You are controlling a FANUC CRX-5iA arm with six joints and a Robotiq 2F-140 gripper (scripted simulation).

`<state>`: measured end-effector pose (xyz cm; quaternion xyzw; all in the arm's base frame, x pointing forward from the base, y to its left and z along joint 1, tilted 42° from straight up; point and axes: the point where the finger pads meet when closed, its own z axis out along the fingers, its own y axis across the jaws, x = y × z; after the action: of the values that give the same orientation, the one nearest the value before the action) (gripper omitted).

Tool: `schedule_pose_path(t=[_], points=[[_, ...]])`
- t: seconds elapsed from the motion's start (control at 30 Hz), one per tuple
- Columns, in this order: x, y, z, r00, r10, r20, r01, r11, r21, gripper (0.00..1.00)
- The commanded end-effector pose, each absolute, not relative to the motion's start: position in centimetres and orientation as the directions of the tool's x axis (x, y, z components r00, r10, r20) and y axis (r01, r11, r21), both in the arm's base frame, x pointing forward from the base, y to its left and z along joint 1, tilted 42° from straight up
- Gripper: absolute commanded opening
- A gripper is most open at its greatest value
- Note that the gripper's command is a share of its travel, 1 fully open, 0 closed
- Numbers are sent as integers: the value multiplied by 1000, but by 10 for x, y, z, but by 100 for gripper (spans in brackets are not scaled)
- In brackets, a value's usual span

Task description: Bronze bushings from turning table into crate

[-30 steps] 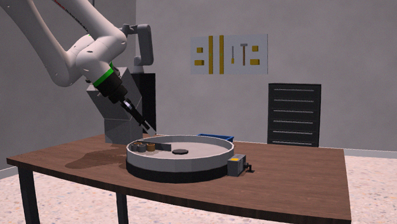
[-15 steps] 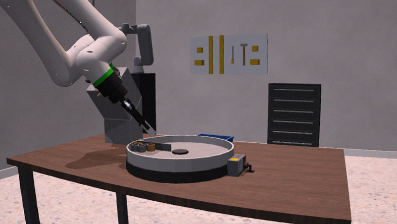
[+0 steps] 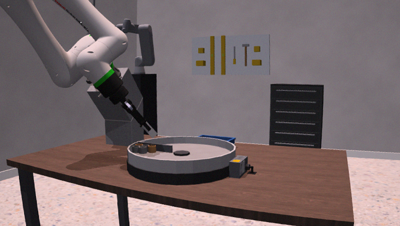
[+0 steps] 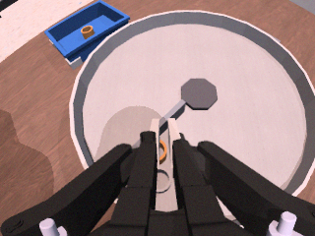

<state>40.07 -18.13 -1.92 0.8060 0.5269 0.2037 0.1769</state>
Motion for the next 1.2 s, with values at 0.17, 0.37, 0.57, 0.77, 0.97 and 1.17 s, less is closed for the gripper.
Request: schedule_pose_path(t=[0.17,0.37,0.57,0.77,0.97,1.17], points=[[403,-191,-30,362,921,142,777,-382,500,6],[405,-197,-37,362,921,142,777,-382,500,6],[405,-197,-37,362,921,142,777,-382,500,6],[405,-197,-37,362,921,142,777,-382,500,6],[405,-197,-37,362,921,142,777,-382,500,6],[405,-197,-37,362,921,142,777,-382,500,6]])
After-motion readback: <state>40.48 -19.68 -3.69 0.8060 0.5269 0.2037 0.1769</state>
